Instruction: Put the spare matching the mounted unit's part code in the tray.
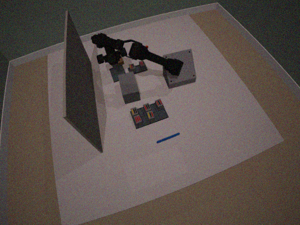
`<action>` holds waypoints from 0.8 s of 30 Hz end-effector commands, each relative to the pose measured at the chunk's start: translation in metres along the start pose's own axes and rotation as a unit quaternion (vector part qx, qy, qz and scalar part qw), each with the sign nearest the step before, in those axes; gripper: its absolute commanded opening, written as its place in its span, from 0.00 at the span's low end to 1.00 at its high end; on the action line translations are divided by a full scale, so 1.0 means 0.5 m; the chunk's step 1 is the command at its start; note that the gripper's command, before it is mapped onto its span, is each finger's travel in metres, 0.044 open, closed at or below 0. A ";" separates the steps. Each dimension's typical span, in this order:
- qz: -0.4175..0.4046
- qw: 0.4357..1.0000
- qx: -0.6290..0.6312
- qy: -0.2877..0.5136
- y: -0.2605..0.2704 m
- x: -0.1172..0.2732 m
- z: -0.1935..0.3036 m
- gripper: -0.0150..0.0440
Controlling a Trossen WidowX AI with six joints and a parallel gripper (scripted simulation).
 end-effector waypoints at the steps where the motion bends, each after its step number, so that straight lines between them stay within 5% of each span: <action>1: 0.001 1.000 -0.003 -0.002 0.001 -0.009 0.000 0.25; 24: 0.001 1.000 -0.003 -0.003 0.001 -0.056 -0.002 0.25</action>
Point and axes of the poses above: the point midway between the two fingers, 35 mm back from their tips, its own x axis back along the fingers, its own y axis across the jaws, z = x × y, the point moved 4 cm from there along x, back along the fingers, and after that the axes turned 13 degrees about x, right-handed, at the moved point
